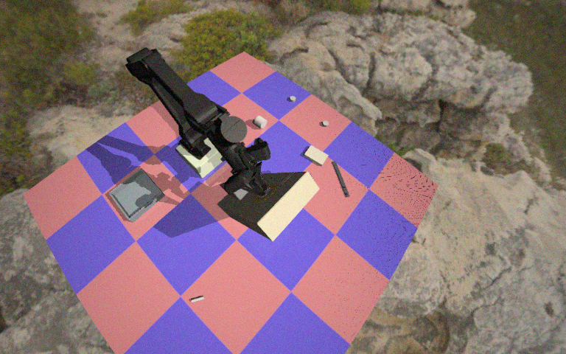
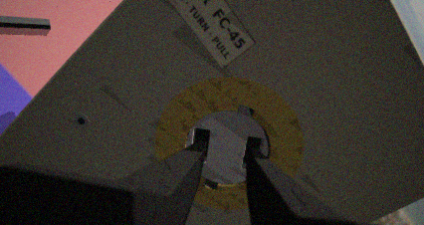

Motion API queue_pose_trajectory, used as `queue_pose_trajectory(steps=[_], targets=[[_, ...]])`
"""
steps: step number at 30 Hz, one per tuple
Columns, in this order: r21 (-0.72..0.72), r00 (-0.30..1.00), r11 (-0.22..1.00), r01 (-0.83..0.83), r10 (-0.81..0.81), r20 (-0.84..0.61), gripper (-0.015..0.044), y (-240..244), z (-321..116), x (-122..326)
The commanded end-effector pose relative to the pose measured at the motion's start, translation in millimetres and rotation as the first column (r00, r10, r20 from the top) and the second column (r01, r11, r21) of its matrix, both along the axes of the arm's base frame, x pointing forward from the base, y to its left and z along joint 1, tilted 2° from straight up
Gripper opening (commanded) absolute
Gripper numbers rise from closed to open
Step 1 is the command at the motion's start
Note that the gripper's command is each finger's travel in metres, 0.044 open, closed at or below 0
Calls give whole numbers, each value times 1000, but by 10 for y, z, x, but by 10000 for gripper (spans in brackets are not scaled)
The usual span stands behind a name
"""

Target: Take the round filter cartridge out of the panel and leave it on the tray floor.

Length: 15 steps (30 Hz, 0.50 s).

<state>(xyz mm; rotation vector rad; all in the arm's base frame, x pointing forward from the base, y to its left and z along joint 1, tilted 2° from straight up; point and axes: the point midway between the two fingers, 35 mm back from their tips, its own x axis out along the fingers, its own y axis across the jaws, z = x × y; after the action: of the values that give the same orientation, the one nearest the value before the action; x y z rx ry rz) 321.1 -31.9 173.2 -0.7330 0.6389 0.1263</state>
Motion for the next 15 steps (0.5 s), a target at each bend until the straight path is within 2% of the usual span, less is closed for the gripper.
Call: queue_pose_trajectory(steps=[1,15], targets=[[-1,1000,1000,-4,4,2,112,4,7,5],[-1,1000,1000,-4,4,2,112,1,-13,36]])
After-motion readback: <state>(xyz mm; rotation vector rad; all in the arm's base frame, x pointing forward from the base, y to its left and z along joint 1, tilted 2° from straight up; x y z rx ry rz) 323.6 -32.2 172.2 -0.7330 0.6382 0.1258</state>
